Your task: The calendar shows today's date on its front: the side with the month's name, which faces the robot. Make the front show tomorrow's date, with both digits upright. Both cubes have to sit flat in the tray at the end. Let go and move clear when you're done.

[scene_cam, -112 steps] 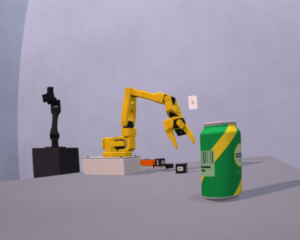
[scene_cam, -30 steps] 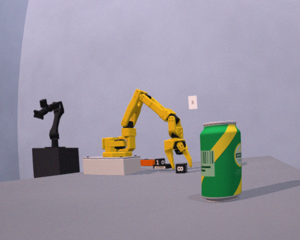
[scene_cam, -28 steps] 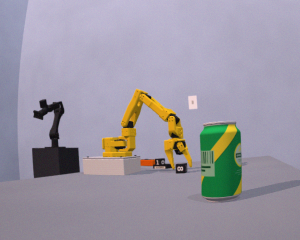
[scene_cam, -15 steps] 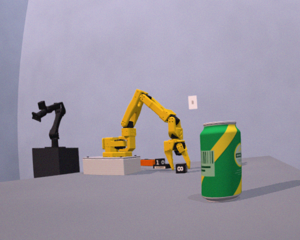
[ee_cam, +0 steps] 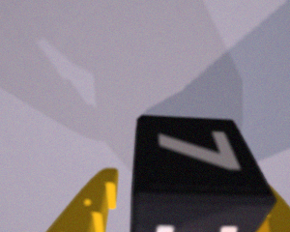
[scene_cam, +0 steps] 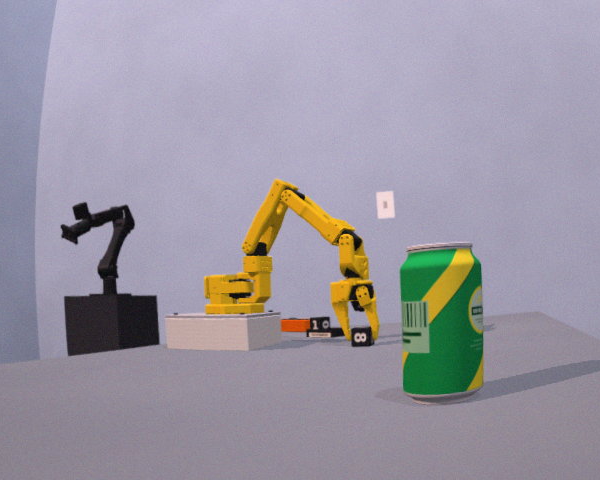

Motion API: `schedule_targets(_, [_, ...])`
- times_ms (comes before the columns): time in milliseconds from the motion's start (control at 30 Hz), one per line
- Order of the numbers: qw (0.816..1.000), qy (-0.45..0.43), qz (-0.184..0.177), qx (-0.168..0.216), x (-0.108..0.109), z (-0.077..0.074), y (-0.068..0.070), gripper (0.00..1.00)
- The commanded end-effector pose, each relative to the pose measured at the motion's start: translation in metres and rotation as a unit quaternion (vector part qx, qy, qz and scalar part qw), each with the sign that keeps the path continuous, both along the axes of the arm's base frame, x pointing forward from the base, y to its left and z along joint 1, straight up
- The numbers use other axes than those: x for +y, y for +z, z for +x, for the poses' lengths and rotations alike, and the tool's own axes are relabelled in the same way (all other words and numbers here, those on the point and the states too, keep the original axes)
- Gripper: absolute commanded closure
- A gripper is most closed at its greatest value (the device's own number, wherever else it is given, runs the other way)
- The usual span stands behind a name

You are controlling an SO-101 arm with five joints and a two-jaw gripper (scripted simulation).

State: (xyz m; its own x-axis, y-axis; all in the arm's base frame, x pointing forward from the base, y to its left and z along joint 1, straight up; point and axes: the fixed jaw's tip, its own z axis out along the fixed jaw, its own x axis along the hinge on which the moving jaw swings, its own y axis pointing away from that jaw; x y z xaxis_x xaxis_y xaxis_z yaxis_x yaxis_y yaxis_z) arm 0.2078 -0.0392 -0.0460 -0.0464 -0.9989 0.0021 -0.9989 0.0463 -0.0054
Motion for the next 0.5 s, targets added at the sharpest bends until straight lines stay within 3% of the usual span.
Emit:
schedule_targets(0, [1.0,0.0,0.002,0.009,-0.0005,-0.0012,-0.0019,0.76])
schedule_targets(467, [1.0,0.0,0.002,0.009,-0.0006,0.0006,-0.0019,0.79])
